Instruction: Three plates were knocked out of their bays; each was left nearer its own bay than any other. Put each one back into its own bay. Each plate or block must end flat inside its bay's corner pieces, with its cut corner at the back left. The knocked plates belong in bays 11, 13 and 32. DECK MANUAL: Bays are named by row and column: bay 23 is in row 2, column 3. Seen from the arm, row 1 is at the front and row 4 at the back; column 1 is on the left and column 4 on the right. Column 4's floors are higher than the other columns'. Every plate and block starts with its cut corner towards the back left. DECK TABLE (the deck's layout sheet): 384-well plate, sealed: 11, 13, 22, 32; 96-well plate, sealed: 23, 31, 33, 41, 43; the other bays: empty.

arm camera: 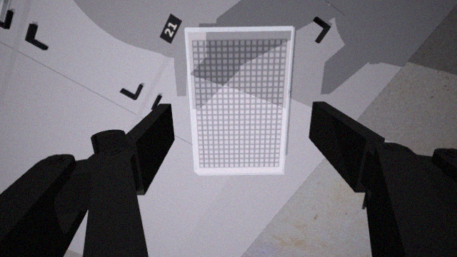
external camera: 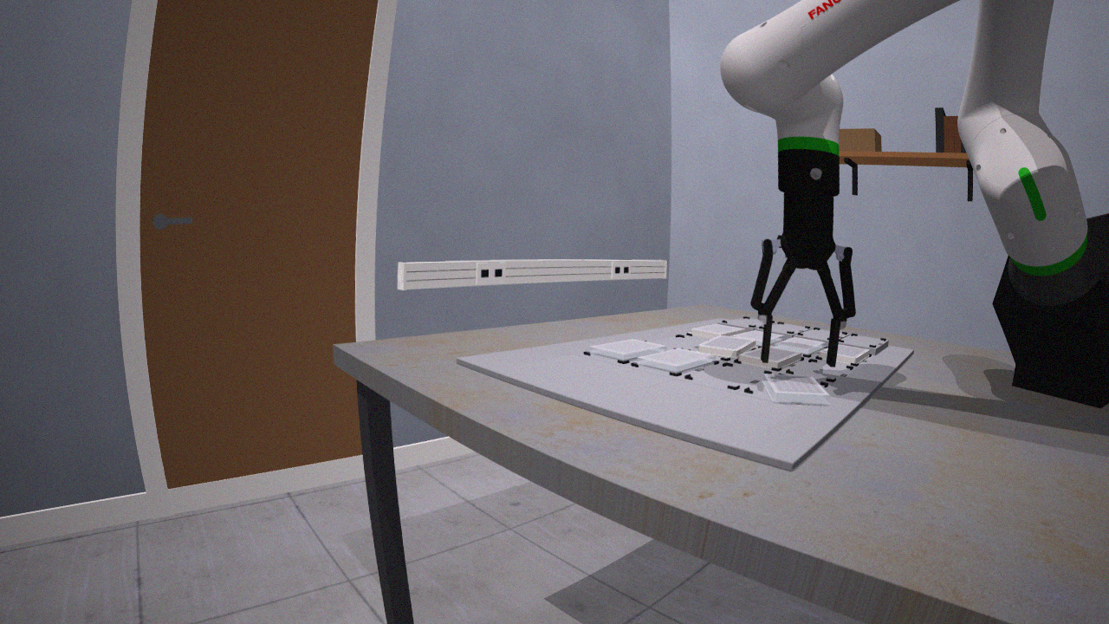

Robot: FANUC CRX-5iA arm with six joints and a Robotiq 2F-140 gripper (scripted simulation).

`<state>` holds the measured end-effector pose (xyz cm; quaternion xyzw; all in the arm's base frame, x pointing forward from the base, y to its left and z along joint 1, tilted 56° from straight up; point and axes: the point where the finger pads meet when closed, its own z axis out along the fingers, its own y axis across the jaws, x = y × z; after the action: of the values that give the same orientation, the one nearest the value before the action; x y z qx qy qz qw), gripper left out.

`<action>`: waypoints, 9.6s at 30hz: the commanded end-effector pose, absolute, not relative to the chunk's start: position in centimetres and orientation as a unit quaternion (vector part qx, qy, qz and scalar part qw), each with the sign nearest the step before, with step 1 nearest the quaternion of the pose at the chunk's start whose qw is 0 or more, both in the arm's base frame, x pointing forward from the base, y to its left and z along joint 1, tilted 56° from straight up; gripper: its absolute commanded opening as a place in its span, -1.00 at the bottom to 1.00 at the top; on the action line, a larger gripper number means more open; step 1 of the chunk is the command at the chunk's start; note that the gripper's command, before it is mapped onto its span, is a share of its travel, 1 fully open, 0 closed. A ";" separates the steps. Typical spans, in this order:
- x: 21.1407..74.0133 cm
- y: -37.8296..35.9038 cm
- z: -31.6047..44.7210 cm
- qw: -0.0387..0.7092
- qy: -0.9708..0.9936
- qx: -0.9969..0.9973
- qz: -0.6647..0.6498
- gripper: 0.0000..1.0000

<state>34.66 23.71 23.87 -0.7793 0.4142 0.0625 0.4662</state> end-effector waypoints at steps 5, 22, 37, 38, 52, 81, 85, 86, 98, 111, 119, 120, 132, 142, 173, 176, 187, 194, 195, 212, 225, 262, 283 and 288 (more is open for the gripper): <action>34.8 23.9 23.8 0.466 0.414 -0.779 0.062 0.40; 35.2 25.2 22.9 0.466 0.414 -0.779 0.062 0.40; 35.2 25.2 22.9 0.466 0.414 -0.779 0.062 0.40; 35.2 25.2 22.9 0.466 0.414 -0.779 0.062 0.40; 35.7 26.5 21.9 0.466 0.414 -0.779 0.062 0.40; 35.8 26.7 21.8 0.466 0.414 -0.779 0.062 0.29; 35.8 26.7 21.8 0.466 0.414 -0.779 0.062 0.26; 35.8 26.7 21.8 0.466 0.414 -0.779 0.062 0.25; 35.8 26.7 21.8 0.466 0.414 -0.779 0.062 0.23; 35.8 26.7 21.8 0.466 0.414 -0.779 0.062 0.21; 35.8 26.7 21.8 0.466 0.414 -0.779 0.062 0.20; 35.8 26.7 21.8 0.466 0.414 -0.779 0.062 0.20; 35.8 26.7 21.8 0.466 0.414 -0.779 0.062 0.19; 35.8 26.7 21.8 0.466 0.414 -0.779 0.062 0.18; 35.8 26.7 21.8 0.466 0.414 -0.779 0.062 -0.80; 35.8 26.7 21.8 0.466 0.414 -0.779 0.062 -0.80; 35.8 26.7 21.8 0.466 0.414 -0.779 0.062 -0.80; 35.7 26.6 21.9 0.466 0.414 -0.779 0.062 -0.80; 35.7 26.5 21.9 0.466 0.414 -0.779 0.062 -0.80; 35.6 26.1 22.2 0.466 0.414 -0.779 0.062 -0.80; 35.5 25.9 22.4 0.466 0.414 -0.779 0.062 -0.80; 35.2 23.2 23.6 0.462 0.453 -0.758 0.085 -0.80; 37.0 21.9 22.6 0.430 0.615 -0.633 0.189 -0.80; 36.9 21.9 22.6 0.430 0.615 -0.633 0.189 -0.80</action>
<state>36.94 21.94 22.57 -0.6337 0.6142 0.1892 0.4305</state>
